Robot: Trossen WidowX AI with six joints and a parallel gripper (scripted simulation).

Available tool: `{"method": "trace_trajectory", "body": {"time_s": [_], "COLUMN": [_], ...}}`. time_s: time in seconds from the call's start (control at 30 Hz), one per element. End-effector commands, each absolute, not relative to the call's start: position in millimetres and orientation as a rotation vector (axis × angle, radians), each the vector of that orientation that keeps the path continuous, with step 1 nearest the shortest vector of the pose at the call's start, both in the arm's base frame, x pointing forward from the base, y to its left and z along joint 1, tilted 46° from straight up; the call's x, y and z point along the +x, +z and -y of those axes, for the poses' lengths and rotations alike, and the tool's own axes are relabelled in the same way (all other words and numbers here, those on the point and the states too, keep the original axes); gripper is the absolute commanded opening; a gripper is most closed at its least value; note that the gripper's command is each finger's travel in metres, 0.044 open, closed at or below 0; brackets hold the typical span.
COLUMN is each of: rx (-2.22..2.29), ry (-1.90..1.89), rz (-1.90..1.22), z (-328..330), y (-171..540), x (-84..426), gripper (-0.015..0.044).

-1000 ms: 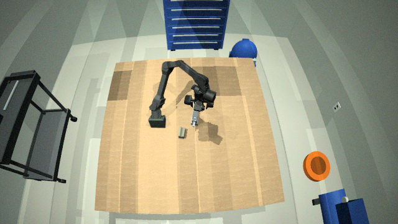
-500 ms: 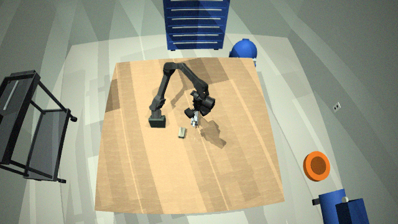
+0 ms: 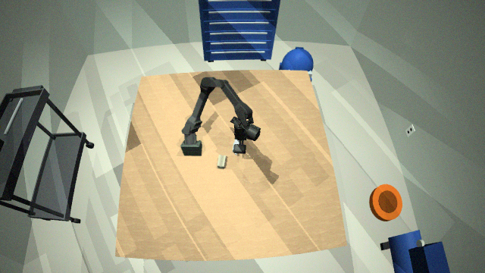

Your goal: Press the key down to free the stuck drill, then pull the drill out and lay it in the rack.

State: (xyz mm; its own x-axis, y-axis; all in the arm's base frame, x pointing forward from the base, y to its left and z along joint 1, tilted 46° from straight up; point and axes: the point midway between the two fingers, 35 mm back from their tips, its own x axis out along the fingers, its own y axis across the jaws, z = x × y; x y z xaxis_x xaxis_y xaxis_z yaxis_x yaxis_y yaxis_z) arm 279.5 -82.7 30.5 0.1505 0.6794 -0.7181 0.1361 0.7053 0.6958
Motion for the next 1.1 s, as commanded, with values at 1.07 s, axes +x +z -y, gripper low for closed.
{"method": "trace_trajectory", "body": {"time_s": [1.07], "rx": [-0.465], "ry": [1.314], "rz": [-0.708], "z": [75.4], "y": [-26.5], "x": [254.9], "gripper": [0.0440]}}
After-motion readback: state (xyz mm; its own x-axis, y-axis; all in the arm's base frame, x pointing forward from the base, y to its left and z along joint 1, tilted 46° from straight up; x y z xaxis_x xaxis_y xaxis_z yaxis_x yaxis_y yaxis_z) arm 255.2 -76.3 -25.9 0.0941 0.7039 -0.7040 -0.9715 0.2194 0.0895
